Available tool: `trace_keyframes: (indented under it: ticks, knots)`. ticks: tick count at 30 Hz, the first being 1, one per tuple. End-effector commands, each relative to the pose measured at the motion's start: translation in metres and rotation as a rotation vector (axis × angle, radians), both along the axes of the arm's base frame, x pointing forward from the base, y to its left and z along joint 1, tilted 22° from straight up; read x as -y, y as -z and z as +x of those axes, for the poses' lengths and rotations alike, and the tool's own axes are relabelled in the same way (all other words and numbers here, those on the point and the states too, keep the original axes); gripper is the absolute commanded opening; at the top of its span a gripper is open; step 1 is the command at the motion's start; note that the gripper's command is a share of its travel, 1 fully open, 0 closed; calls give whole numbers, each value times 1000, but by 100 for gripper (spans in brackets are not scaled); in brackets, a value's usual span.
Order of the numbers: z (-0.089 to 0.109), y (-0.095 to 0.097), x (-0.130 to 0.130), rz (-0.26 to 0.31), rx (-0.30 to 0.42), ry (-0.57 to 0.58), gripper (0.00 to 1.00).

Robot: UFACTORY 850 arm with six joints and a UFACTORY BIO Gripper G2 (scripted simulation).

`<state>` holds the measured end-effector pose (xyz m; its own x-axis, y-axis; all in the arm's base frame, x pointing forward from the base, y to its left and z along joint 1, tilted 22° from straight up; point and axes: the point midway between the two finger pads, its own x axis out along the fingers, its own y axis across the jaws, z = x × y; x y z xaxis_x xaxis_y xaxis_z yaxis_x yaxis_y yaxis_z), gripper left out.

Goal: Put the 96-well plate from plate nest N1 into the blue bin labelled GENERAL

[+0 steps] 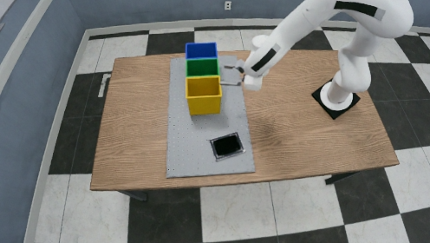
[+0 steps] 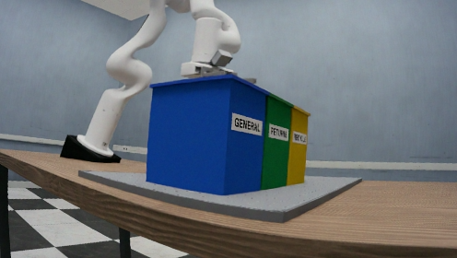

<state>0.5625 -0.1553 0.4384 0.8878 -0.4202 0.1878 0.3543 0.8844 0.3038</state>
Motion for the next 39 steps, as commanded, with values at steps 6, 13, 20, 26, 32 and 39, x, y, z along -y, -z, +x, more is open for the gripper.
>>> trace_keyframes:
  ticks: [6, 13, 20, 26, 32, 39]
  knots:
    - [-19, -10, -1, -174, 102, -204, 37]
    - [-19, -10, -1, -174, 102, -204, 37]
    - [-14, -10, -16, -206, 117, -298, 37]
    - [-5, -9, -44, -251, 139, -429, 37]
    - [1, -8, -63, -251, 139, -429, 37]
    - [11, -7, -97, -251, 139, -429, 37]
